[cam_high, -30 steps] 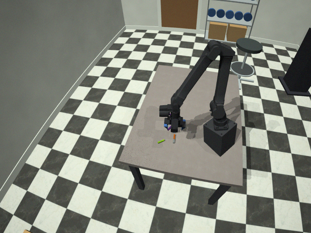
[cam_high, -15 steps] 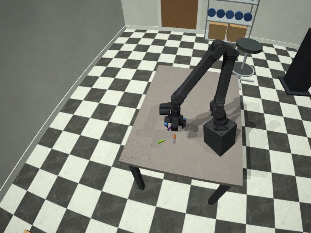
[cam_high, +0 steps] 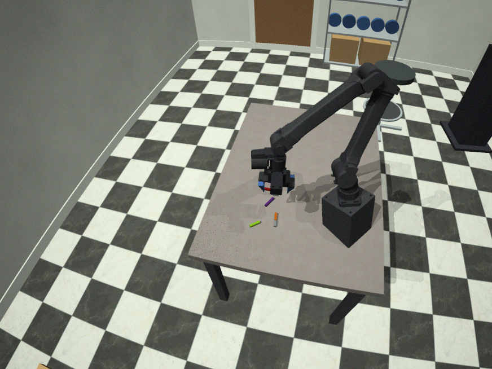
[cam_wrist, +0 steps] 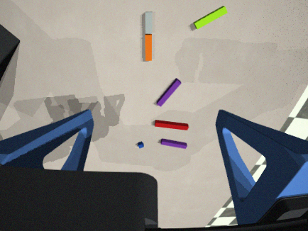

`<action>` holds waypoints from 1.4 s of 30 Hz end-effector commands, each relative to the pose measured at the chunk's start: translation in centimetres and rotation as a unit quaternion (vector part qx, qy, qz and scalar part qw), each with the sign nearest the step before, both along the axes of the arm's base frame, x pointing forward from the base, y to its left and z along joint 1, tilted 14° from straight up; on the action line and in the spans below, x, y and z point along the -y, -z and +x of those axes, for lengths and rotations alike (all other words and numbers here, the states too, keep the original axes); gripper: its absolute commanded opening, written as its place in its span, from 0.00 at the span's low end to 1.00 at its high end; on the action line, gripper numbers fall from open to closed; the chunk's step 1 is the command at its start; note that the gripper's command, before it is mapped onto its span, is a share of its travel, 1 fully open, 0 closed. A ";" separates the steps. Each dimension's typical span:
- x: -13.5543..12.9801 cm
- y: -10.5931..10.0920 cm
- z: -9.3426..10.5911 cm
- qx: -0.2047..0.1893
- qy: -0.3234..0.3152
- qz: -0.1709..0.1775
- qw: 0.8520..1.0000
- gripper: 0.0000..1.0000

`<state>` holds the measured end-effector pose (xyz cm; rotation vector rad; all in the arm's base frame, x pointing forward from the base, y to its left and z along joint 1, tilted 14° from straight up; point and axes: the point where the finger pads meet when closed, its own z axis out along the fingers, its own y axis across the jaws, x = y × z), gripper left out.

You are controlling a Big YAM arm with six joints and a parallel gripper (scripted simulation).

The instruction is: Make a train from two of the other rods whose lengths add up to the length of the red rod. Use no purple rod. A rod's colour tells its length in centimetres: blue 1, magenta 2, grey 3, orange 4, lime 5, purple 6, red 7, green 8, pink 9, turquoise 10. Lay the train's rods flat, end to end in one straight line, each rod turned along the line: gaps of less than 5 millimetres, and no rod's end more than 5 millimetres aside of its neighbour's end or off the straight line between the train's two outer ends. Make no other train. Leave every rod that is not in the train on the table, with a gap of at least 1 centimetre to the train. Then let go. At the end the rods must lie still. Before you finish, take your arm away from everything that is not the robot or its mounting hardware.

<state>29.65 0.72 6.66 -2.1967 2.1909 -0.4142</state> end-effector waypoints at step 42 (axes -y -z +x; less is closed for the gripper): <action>-0.8 -2.2 1.0 0.014 0.006 0.004 1.000 1.00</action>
